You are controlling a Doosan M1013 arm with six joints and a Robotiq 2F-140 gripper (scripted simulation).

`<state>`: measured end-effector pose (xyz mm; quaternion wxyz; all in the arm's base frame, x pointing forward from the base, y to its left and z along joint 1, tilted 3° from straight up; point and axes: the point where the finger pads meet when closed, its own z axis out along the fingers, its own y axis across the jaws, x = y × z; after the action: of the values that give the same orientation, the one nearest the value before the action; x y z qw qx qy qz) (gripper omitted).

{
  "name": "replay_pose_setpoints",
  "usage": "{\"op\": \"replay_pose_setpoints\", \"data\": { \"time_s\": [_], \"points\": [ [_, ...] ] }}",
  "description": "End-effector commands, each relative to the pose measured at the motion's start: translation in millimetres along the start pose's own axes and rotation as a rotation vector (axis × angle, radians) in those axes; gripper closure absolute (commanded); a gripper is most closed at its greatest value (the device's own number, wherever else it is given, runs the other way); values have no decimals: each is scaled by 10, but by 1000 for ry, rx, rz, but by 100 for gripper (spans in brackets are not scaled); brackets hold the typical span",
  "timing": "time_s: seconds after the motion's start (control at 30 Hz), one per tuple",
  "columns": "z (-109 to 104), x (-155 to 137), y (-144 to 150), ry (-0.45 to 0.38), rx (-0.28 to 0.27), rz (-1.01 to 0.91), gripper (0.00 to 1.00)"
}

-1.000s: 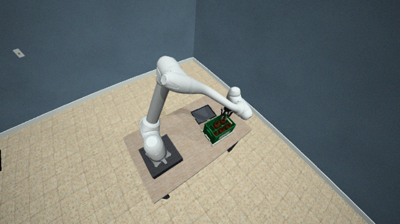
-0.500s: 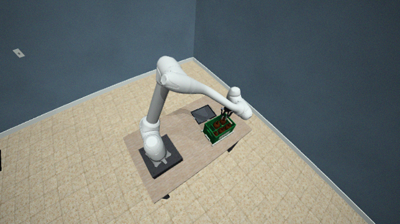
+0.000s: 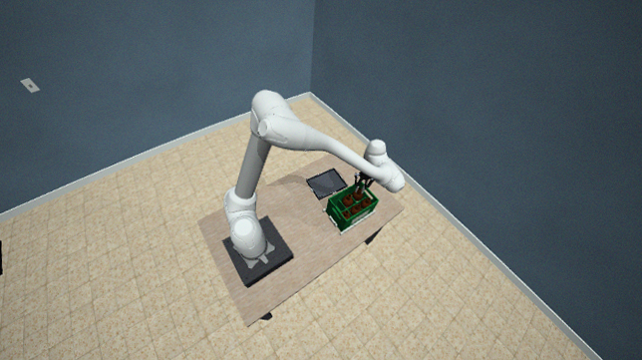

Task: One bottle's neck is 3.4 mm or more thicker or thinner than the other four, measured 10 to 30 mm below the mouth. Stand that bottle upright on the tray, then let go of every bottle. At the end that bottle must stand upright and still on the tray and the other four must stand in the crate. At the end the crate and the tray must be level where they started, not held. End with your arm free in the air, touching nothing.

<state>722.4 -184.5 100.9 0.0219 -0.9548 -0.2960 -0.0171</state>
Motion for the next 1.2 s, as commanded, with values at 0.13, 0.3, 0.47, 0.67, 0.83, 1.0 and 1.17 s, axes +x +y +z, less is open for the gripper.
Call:
{"op": "replay_pose_setpoints", "data": {
  "time_s": [0.13,0.3,0.47,0.67,0.83,1.0,1.17],
  "points": [
    [35,-3,-26,-1,3,3,62],
    [35,-3,-26,-1,3,3,62],
    [35,-3,-26,-1,3,3,62],
    [35,-3,-26,-1,3,3,62],
    [35,-3,-26,-1,3,3,62],
    [35,-3,-26,-1,3,3,62],
    [35,-3,-26,-1,3,3,62]
  ]
}}
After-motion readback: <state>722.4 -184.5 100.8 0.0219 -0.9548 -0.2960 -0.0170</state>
